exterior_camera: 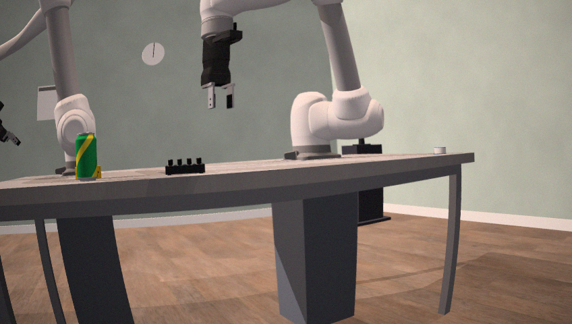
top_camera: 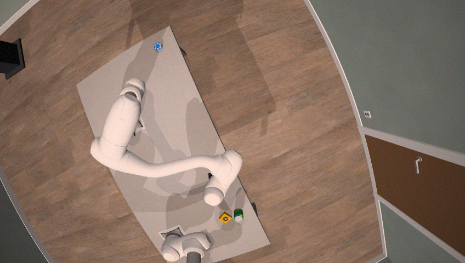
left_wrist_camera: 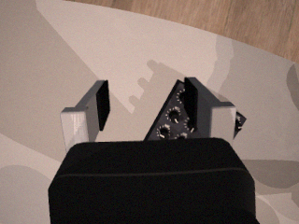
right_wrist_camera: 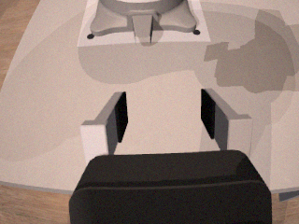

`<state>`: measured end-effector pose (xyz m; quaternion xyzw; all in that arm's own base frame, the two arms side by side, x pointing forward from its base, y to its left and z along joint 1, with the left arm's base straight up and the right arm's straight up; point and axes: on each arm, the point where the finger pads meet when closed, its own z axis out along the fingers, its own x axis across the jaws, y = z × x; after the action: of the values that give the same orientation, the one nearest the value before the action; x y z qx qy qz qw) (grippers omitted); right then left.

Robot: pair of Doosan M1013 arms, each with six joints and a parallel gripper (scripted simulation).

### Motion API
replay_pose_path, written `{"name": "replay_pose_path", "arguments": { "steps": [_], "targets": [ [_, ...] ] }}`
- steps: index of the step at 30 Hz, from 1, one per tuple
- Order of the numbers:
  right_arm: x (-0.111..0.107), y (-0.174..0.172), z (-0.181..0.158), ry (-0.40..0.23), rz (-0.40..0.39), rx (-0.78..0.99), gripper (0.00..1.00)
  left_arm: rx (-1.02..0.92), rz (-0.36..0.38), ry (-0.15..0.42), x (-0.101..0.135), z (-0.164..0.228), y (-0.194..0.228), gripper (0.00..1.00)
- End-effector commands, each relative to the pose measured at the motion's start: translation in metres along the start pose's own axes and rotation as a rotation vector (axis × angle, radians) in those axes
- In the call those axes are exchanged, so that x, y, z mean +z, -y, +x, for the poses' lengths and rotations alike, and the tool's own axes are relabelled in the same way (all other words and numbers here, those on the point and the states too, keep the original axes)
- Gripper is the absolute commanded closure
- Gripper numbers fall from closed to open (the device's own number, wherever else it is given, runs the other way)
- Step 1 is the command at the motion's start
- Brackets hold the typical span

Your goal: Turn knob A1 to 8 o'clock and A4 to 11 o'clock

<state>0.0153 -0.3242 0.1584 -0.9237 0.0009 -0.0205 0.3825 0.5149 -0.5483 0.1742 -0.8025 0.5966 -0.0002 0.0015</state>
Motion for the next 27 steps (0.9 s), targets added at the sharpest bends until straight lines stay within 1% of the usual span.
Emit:
{"name": "replay_pose_path", "arguments": {
  "steps": [1,2,4,8,13,27],
  "targets": [
    [0.0,0.0,0.0,0.0,-0.001,0.0,0.0,0.156,-0.002,-0.003,0.008,0.022,-0.029,0.0],
    [0.0,0.0,0.0,0.0,-0.001,0.0,0.0,0.198,-0.002,-0.003,0.011,0.028,-0.037,0.0],
    [0.0,0.0,0.0,0.0,-0.001,0.0,0.0,0.198,-0.002,-0.003,0.011,0.028,-0.037,0.0],
    [0.0,0.0,0.0,0.0,-0.001,0.0,0.0,0.348,-0.002,-0.003,0.02,0.046,-0.068,0.0],
    [0.0,0.0,0.0,0.0,-0.001,0.0,0.0,0.445,-0.001,-0.004,0.026,0.057,-0.089,0.0],
    [0.0,0.0,0.0,0.0,-0.001,0.0,0.0,0.473,-0.001,-0.004,0.028,0.06,-0.095,0.0]
  ]
}}
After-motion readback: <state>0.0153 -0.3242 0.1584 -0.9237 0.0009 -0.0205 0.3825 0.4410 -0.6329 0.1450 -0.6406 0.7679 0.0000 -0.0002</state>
